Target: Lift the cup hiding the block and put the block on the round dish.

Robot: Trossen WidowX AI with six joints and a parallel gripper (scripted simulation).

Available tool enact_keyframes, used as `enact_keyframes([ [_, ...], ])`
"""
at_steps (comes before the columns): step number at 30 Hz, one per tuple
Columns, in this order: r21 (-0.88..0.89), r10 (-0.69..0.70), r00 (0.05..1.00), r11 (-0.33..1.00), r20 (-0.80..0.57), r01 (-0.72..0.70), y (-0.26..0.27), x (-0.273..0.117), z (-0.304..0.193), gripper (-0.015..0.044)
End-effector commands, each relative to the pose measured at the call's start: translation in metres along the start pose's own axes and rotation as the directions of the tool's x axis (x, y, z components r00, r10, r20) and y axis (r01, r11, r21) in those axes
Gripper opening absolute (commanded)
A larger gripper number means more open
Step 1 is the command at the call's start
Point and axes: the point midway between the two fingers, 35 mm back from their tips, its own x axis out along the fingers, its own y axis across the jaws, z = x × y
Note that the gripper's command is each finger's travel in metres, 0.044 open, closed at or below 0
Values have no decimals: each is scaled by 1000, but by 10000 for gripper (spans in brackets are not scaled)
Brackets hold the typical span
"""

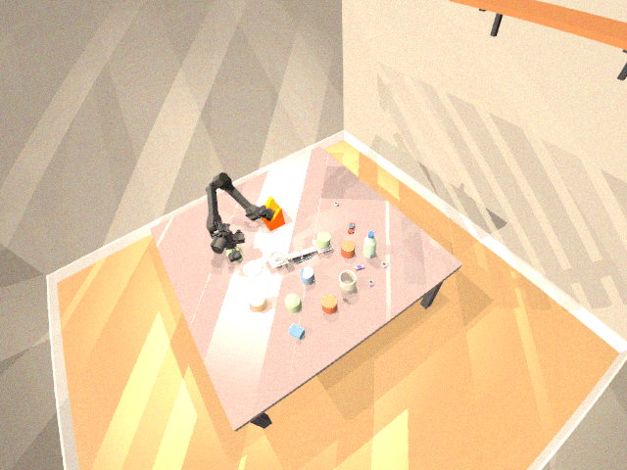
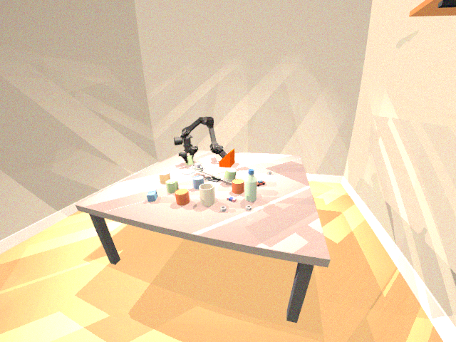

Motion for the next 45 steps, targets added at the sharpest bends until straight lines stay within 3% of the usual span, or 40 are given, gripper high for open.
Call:
enact_keyframes([
  [1,-6,-5,1000,1000,0,5,0,9,0,0],
  [17,-6,-4,1000,1000,-1,4,0,30,0,0],
  [34,-2,-1,1000,1000,2,1,-1,16,0,440],
  [38,-5,-4,1000,1000,4,4,0,-27,0,440],
  [42,-6,-4,1000,1000,4,4,0,-29,0,440],
  [45,28,-41,999,999,19,41,-7,-34,5,361],
])
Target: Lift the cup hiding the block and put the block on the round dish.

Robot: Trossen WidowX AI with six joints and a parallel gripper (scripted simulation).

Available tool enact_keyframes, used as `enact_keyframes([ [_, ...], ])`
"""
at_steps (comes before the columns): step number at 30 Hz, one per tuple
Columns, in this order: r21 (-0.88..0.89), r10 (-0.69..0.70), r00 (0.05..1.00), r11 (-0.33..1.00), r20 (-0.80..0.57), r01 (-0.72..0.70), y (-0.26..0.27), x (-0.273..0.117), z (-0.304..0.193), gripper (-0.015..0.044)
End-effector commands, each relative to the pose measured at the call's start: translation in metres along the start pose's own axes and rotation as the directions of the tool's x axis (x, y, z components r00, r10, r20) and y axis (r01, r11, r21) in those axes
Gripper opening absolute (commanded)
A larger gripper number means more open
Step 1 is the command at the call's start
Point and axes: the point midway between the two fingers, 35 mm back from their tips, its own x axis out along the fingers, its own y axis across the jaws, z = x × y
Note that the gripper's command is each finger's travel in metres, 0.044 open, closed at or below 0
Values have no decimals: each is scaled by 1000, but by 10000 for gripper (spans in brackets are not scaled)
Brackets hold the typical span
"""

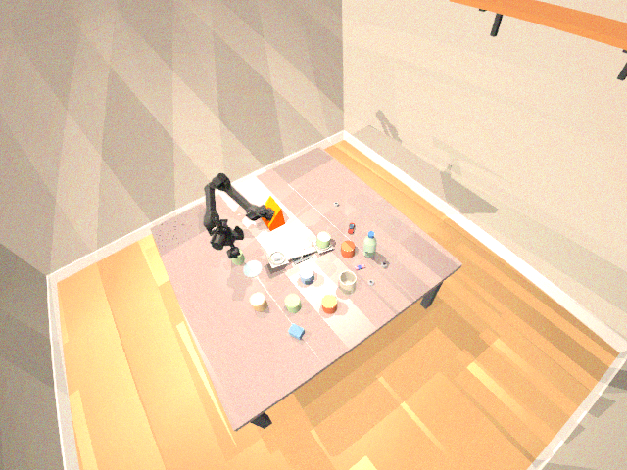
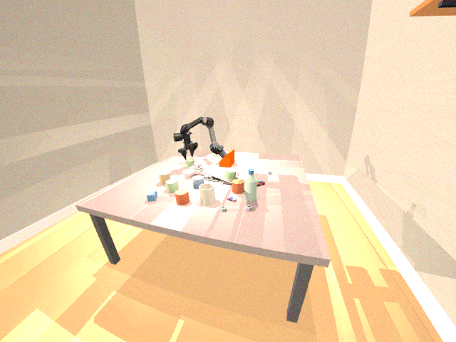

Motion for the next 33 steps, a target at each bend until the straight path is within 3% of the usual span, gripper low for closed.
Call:
enact_keyframes([
  [1,43,-45,999,998,19,44,-10,-8,5,335],
  [4,61,-39,998,997,41,37,-24,-8,14,260],
  [11,111,-10,996,994,87,0,-75,-14,55,260],
  [22,205,11,1000,979,11,-13,-143,-50,190,260],
  [33,207,9,1000,978,8,-11,-143,-39,192,260],
])
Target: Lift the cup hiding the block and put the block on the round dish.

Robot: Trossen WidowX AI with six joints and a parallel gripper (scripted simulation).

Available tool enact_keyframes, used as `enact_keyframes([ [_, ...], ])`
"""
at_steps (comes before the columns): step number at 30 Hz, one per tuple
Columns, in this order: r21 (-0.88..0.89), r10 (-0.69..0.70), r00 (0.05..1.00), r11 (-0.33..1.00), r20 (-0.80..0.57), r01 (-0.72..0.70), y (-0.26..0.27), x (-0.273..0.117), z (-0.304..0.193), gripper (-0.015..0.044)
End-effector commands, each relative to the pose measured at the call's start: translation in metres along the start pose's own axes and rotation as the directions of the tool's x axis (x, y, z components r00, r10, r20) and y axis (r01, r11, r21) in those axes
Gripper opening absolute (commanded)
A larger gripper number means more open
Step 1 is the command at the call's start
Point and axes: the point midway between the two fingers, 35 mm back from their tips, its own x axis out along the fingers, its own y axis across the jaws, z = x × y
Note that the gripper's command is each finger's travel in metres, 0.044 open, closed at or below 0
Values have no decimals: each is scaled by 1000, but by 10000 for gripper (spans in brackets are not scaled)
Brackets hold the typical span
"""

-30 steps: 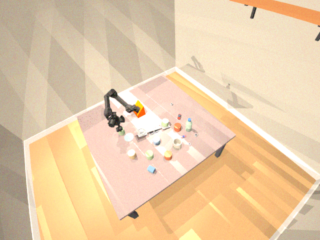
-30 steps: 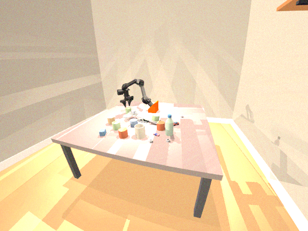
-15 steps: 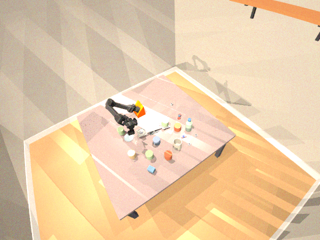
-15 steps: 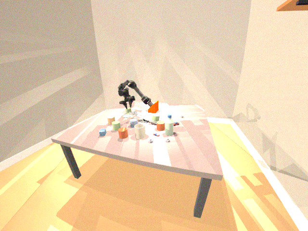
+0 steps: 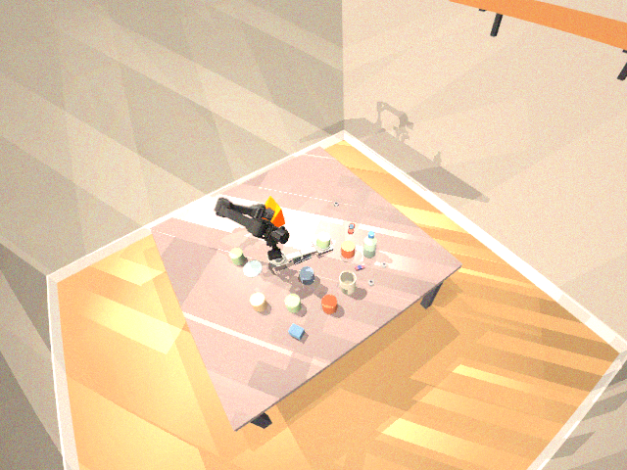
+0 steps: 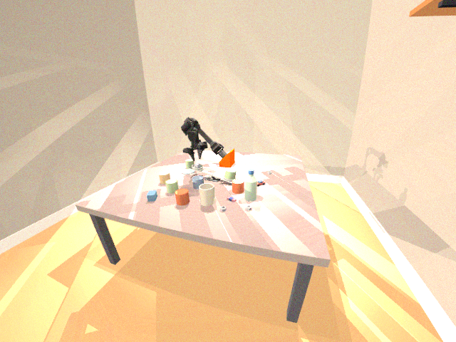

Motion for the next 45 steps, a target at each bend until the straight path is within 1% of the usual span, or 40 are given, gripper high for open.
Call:
enact_keyframes([
  [1,-5,0,1000,1000,-6,0,1,9,-1,260],
  [28,-4,-1,1000,1000,-7,1,0,47,-1,260],
  [32,-4,-1,1000,1000,-7,1,0,47,-1,155],
  [39,-4,-1,1000,1000,-7,1,0,47,-1,108],
  [43,-5,-3,1000,1000,-4,3,-1,39,0,3],
  [45,-7,-6,1000,1000,-1,6,-2,29,1,0],
])
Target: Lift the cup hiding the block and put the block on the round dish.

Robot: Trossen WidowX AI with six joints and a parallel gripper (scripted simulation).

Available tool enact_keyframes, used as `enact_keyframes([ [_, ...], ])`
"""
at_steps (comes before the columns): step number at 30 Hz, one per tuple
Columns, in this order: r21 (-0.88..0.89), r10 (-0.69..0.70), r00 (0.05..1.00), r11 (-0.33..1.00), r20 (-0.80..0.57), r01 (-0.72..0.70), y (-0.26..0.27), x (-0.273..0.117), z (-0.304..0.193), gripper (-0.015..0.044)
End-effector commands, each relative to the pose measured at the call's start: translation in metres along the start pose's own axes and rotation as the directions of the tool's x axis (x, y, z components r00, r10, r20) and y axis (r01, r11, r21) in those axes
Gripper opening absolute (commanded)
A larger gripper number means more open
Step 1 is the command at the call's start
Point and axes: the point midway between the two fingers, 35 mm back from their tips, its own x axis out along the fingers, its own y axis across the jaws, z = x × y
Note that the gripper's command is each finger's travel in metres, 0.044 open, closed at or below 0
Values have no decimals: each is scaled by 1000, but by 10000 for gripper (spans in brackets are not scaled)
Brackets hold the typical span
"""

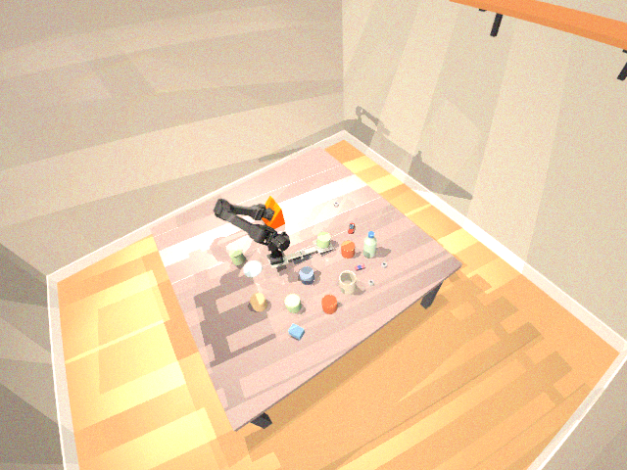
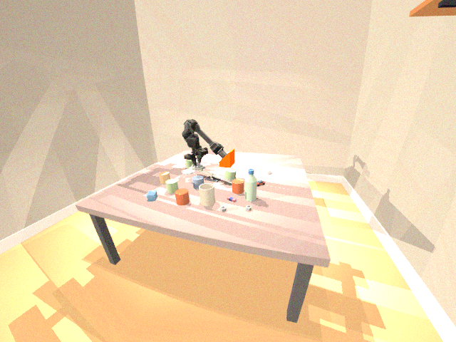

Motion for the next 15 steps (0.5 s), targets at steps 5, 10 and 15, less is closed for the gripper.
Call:
enact_keyframes([
  [5,0,-20,1000,1000,16,20,-4,-39,3,0],
  [10,-3,-27,999,1000,20,27,-2,-65,3,0],
  [15,-7,-32,999,999,22,32,0,-88,1,0],
])
